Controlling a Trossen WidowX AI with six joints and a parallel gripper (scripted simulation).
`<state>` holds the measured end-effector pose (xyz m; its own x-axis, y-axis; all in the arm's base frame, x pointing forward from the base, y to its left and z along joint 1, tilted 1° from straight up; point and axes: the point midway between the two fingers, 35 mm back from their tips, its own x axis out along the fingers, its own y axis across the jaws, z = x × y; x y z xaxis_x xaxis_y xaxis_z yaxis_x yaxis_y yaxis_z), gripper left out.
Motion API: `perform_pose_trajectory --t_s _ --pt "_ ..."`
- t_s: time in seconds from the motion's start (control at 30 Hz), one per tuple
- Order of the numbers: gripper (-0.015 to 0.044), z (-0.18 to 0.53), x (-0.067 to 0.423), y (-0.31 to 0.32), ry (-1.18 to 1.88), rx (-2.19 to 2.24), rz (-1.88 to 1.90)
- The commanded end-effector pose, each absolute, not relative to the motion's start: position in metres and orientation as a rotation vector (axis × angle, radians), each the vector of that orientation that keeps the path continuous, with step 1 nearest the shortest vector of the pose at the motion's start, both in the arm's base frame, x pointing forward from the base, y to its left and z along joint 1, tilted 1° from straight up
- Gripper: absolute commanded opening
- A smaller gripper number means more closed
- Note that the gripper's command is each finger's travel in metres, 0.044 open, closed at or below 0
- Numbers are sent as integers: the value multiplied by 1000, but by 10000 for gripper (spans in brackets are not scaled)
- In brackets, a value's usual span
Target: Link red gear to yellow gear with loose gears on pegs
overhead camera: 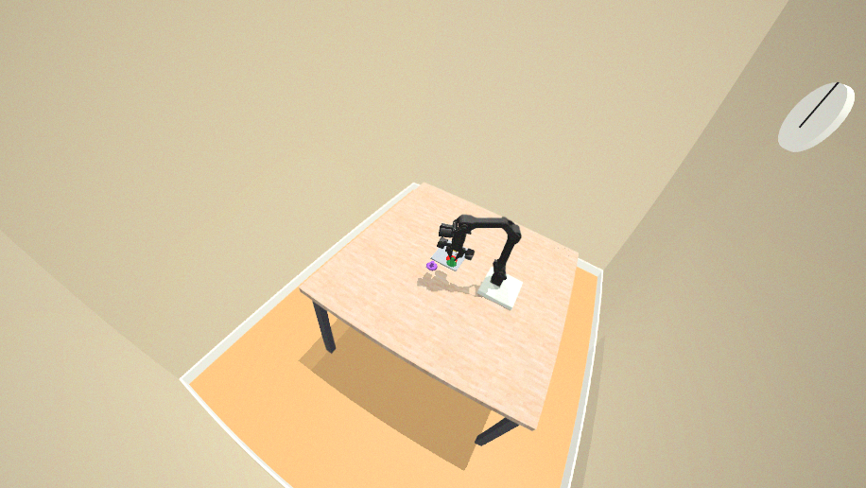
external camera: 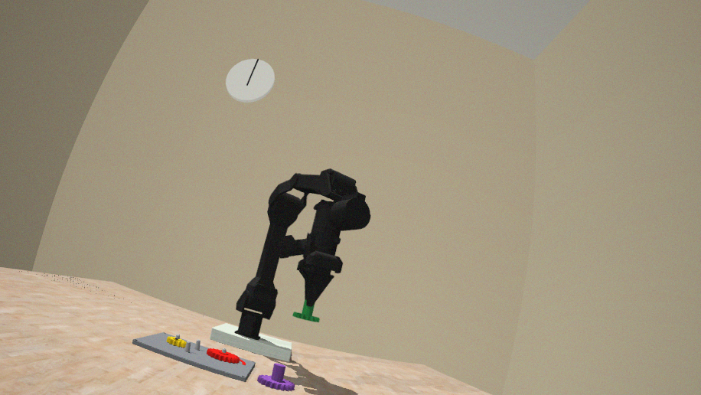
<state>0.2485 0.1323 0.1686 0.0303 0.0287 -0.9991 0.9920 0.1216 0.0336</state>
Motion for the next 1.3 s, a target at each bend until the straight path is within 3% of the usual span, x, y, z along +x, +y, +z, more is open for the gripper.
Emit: perform_pose_trajectory --t_s 0.0,1.27 --pt "0 165 253 125 1255 1145 -1084" --pt "0 137 285 54 1256 1160 -1092"
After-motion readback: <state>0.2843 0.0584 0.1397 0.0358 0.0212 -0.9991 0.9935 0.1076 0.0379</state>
